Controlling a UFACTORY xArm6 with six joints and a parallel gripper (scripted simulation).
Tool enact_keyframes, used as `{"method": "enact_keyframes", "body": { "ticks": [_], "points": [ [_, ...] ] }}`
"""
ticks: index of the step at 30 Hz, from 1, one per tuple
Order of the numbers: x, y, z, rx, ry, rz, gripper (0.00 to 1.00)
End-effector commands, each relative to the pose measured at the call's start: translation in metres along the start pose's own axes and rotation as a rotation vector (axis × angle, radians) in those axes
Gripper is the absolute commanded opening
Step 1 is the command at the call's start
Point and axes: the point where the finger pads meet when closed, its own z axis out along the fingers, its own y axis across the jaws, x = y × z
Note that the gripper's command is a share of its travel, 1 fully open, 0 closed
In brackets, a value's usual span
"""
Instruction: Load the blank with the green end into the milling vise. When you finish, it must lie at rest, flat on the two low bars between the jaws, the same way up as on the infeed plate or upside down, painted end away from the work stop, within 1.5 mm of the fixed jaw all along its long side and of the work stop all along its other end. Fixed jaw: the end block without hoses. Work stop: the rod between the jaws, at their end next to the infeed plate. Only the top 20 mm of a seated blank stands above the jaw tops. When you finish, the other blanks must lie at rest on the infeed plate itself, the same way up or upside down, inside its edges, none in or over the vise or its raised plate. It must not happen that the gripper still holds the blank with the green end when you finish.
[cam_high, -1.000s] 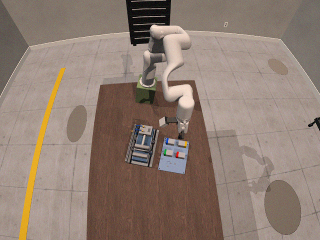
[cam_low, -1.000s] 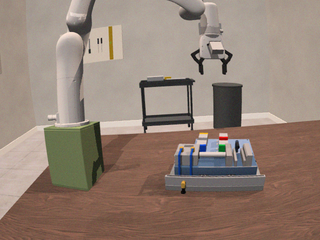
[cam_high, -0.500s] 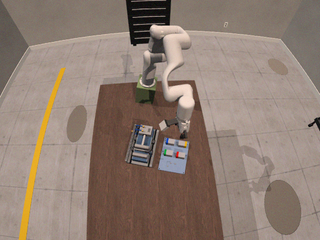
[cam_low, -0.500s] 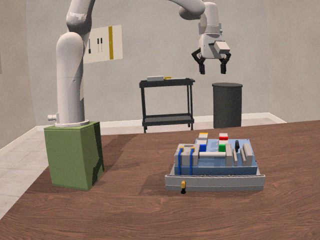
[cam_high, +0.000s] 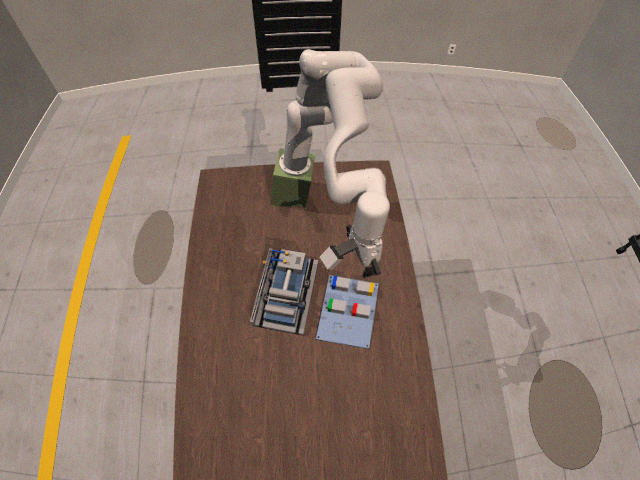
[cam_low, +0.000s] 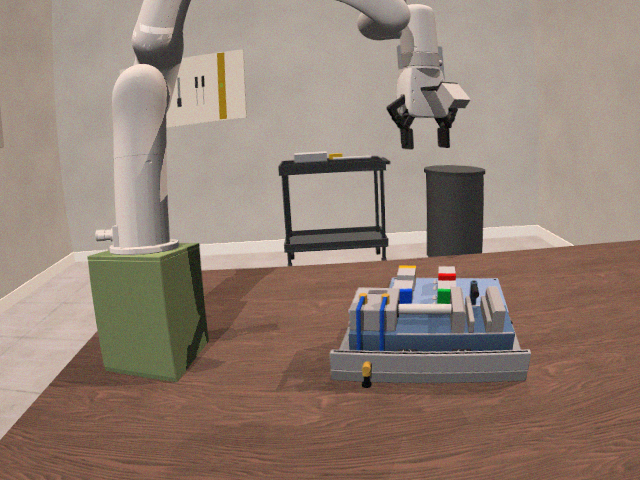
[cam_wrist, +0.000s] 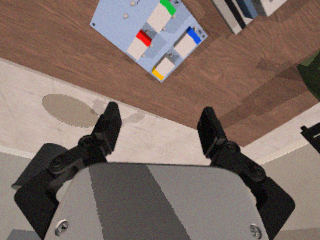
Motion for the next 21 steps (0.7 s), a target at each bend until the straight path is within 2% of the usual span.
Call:
{"method": "enact_keyframes", "body": {
  "ticks": [1, 12, 21],
  "points": [
    [0.0001, -0.0013, -0.0020, 0.005, -0.002, -0.013, 1.00],
    [0.0001, -0.0013, -0.0019, 0.006, -0.001, -0.238, 1.00],
    [0.0002, -0.0013, -0.0019, 0.005, 0.000, -0.279, 1.00]
  ]
}}
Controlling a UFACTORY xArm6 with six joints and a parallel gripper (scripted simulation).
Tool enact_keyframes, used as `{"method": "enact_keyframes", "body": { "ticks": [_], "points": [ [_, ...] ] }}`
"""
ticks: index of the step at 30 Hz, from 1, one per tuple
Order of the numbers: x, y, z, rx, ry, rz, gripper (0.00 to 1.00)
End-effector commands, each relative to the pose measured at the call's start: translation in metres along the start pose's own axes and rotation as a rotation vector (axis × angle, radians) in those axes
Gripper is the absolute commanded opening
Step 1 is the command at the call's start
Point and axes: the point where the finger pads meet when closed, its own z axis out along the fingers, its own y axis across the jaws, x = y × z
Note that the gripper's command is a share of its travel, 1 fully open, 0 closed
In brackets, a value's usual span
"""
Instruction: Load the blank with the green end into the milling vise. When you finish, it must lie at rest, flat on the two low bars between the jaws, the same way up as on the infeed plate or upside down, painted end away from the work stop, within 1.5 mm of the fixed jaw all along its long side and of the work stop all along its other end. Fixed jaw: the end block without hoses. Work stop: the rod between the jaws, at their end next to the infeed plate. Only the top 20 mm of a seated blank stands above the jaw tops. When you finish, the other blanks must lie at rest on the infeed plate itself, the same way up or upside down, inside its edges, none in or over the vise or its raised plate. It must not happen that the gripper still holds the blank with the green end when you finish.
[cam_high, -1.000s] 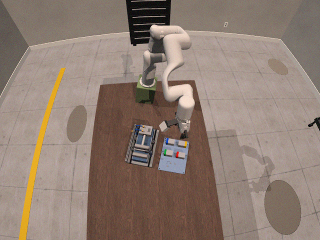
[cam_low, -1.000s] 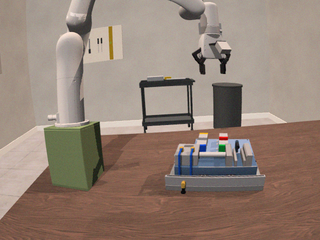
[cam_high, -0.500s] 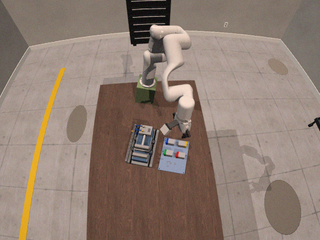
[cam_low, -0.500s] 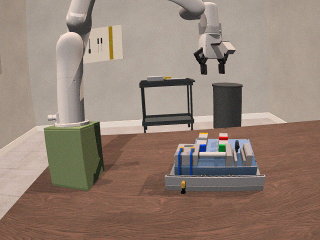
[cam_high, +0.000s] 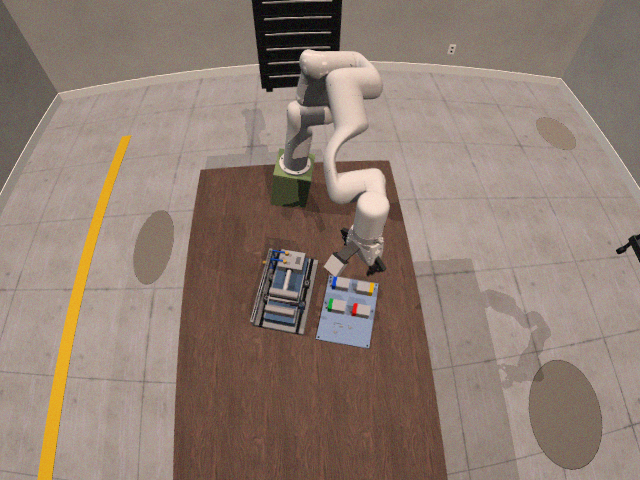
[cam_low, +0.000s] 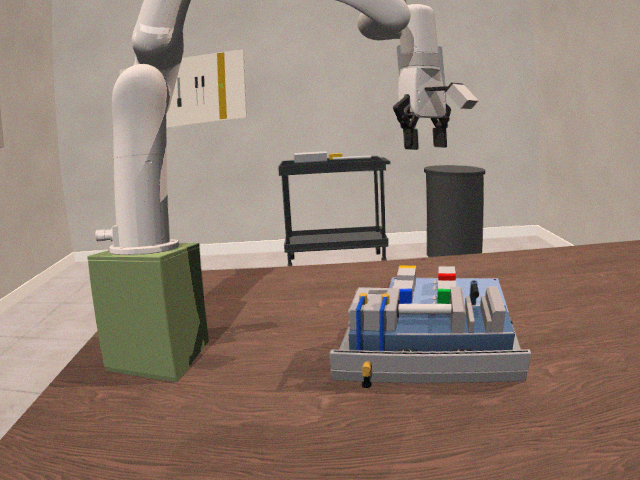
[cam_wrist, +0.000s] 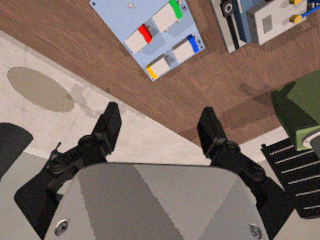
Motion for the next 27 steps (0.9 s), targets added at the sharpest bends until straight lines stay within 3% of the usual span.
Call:
{"method": "enact_keyframes", "body": {
  "ticks": [1, 27],
  "points": [
    [0.0004, -0.0013, -0.0020, 0.005, 0.002, -0.064, 1.00],
    [0.0004, -0.0013, -0.0019, 0.005, 0.002, -0.450, 1.00]
  ]
}}
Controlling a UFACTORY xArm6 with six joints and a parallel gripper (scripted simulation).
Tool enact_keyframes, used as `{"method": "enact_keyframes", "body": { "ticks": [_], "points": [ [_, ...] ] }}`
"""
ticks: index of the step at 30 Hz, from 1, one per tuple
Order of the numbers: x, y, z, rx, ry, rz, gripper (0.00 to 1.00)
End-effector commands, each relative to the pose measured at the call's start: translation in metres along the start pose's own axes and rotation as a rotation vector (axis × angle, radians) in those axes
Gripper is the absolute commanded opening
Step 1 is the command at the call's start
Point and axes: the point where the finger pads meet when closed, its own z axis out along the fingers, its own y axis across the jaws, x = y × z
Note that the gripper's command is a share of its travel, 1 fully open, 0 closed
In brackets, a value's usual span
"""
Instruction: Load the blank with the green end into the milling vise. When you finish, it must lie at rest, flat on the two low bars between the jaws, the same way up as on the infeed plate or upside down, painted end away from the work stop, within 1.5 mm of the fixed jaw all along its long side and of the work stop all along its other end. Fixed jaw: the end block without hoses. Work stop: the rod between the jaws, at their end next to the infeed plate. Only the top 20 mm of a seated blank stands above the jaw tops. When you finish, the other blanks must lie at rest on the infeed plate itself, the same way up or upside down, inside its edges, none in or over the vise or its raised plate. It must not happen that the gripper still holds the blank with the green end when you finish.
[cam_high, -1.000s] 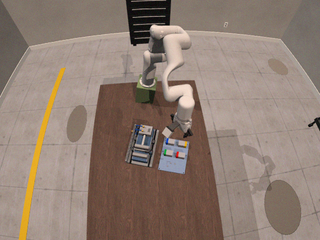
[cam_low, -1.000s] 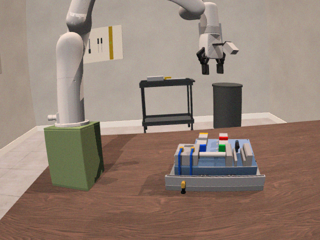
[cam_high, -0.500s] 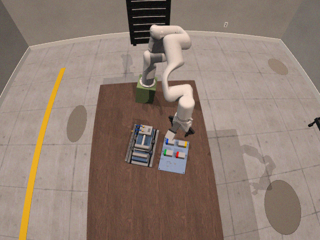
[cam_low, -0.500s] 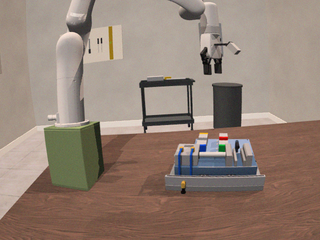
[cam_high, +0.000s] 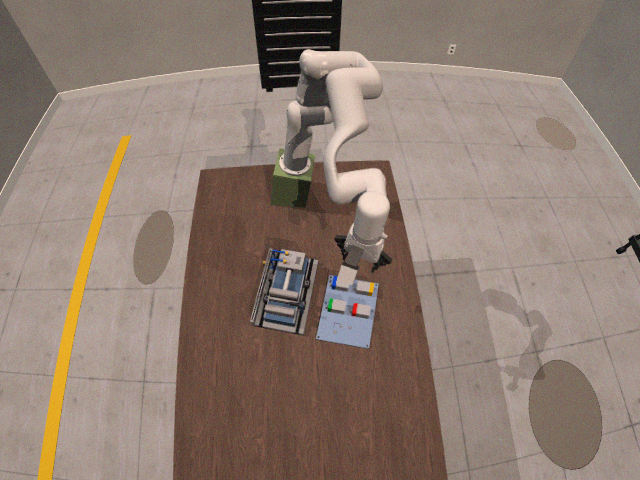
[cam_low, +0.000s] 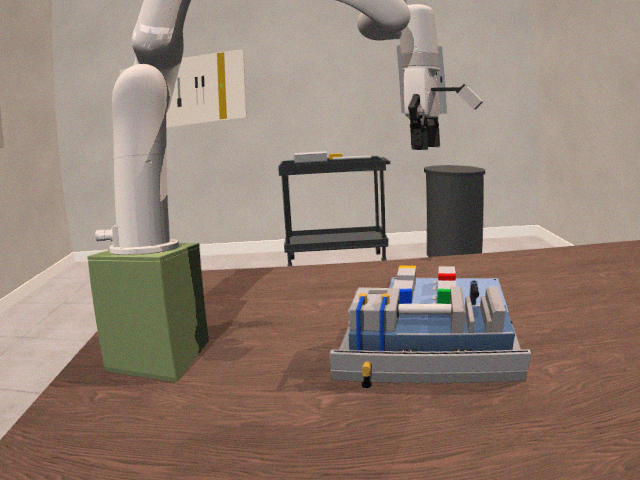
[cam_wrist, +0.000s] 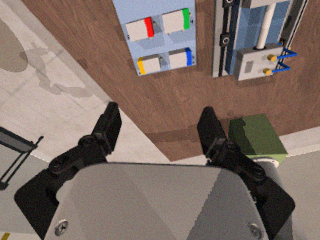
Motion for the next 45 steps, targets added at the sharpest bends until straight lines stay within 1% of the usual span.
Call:
{"method": "enact_keyframes", "body": {
  "ticks": [1, 5, 15, 22, 32, 39, 45],
  "points": [
    [0.0009, -0.0010, -0.0020, 0.007, 0.001, -0.048, 1.00],
    [0.0009, -0.0010, -0.0020, 0.007, 0.001, -0.048, 1.00],
    [0.0009, -0.0010, -0.0020, 0.006, 0.002, -0.274, 1.00],
    [0.0009, -0.0010, -0.0020, 0.006, 0.002, -0.274, 1.00],
    [0.0009, -0.0010, -0.0020, 0.006, 0.003, -0.499, 1.00],
    [0.0009, -0.0010, -0.0020, 0.006, 0.003, -0.499, 1.00],
    [0.0009, -0.0010, -0.0020, 0.006, 0.003, -0.632, 1.00]
  ]
}}
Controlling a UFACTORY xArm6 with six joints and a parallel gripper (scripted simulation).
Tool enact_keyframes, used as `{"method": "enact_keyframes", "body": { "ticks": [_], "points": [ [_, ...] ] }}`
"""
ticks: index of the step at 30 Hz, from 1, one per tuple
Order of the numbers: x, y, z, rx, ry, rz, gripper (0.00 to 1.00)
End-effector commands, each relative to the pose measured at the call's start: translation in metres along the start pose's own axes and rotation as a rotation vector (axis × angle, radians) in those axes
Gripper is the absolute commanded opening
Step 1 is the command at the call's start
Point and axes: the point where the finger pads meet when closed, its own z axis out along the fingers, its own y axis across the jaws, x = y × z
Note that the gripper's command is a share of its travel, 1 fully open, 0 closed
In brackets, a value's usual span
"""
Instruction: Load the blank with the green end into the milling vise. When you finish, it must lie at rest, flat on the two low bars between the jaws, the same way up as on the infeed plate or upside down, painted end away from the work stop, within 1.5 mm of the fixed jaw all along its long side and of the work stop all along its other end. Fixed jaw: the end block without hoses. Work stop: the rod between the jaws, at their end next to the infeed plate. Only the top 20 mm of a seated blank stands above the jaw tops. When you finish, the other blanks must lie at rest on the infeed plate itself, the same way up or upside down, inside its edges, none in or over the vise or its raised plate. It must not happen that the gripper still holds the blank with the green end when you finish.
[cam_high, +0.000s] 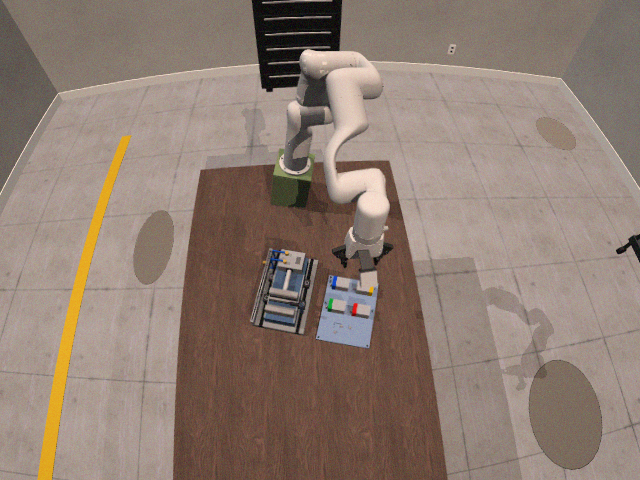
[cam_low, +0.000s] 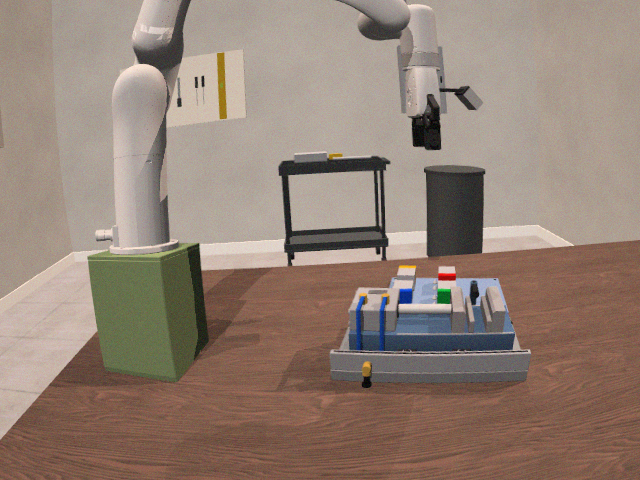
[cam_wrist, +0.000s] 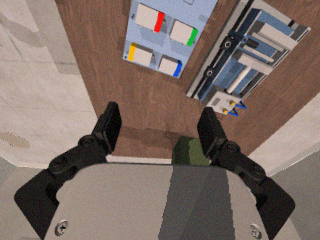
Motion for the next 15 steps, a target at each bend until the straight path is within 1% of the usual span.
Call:
{"method": "enact_keyframes", "body": {
  "ticks": [1, 4, 11, 15],
  "points": [
    [0.0013, -0.0004, -0.0020, 0.003, 0.005, -0.105, 1.00],
    [0.0013, -0.0004, -0.0020, 0.003, 0.005, -0.174, 1.00],
    [0.0013, -0.0004, -0.0020, 0.003, 0.005, -0.174, 1.00],
    [0.0013, -0.0004, -0.0020, 0.003, 0.005, -0.226, 1.00]
  ]
}}
